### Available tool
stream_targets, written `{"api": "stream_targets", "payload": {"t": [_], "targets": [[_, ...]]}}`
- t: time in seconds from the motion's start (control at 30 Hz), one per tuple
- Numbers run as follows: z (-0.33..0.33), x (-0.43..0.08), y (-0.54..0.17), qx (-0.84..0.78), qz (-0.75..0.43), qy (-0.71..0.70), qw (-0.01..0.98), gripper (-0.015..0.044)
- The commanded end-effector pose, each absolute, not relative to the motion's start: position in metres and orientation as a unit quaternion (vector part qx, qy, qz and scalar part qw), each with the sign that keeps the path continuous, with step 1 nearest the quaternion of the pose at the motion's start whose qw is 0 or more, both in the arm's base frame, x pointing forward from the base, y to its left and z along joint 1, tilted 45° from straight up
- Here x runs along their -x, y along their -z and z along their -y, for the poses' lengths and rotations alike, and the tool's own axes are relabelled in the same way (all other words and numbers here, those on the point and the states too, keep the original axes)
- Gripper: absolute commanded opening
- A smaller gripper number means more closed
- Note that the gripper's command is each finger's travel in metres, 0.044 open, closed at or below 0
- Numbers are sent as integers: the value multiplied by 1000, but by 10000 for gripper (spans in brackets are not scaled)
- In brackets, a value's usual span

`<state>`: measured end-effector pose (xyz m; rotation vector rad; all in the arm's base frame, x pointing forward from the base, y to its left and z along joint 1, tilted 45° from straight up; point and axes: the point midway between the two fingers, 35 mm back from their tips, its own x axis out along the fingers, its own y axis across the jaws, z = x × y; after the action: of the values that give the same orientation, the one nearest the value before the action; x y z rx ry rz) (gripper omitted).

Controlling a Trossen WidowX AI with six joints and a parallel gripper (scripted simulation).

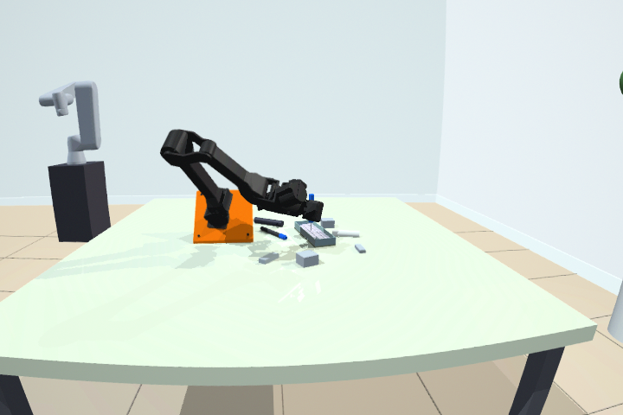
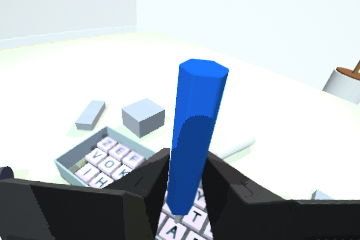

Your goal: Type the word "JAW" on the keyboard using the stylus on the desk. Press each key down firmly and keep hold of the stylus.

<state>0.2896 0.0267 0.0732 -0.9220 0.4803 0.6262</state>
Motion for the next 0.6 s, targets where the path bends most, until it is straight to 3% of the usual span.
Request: {"api": "stream_targets", "payload": {"t": [0.0,0.57], "targets": [[-27,-289,-71,434,-225,-298,820,81],[-20,-290,-64,434,-225,-298,820,81]]}}
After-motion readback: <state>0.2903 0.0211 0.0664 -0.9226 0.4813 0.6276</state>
